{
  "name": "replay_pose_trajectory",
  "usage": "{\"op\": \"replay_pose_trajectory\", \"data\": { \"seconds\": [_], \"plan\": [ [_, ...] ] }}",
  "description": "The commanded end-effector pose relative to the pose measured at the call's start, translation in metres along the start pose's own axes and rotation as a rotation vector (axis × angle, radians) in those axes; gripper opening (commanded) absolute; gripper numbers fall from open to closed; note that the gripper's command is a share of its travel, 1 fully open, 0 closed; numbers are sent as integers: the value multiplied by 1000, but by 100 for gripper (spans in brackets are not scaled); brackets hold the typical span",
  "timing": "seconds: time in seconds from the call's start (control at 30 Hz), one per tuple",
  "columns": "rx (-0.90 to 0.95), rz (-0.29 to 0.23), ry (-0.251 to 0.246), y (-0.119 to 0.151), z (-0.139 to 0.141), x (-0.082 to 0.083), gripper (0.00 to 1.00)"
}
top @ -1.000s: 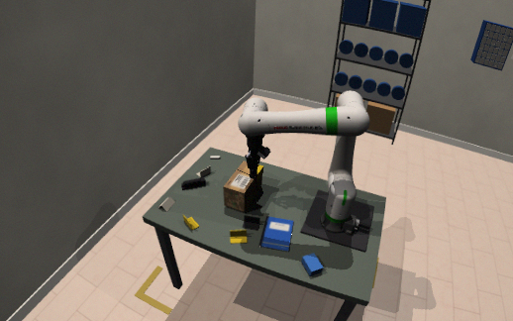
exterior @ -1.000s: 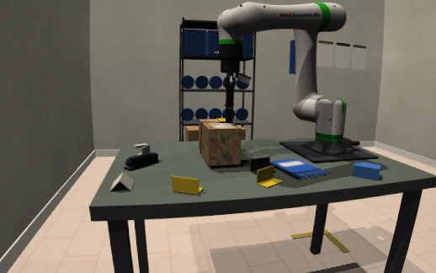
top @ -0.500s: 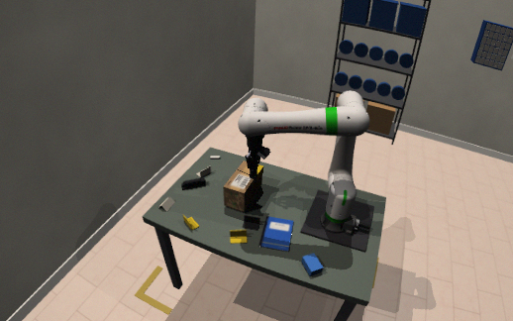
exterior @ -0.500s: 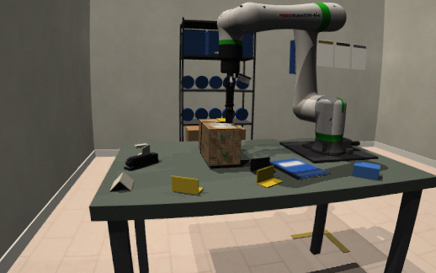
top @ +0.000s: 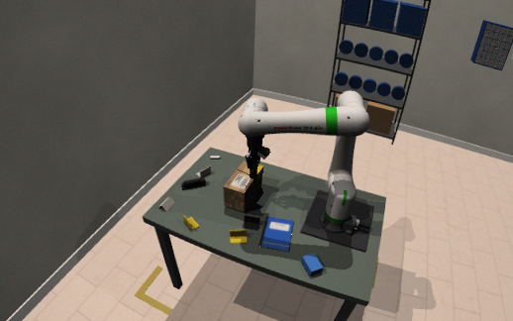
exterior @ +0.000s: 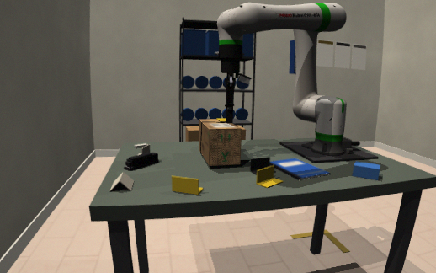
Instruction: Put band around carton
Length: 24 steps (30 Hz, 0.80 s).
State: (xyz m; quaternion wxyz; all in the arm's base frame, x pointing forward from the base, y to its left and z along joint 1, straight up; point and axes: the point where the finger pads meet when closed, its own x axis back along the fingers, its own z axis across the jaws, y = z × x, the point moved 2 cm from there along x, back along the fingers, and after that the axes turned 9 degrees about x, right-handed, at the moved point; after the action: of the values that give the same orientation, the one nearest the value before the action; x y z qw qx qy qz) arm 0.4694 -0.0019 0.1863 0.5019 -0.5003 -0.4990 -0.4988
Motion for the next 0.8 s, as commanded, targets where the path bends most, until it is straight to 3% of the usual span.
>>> {"op": "replay_pose_trajectory", "data": {
  "seconds": [0.0, 0.03, 0.77],
  "plan": [
    [0, -1, 0, 0, 0, 1, 18],
    [0, -1, 0, 0, 0, 1, 10],
    [0, -1, 0, 0, 0, 1, 10]
  ]
}}
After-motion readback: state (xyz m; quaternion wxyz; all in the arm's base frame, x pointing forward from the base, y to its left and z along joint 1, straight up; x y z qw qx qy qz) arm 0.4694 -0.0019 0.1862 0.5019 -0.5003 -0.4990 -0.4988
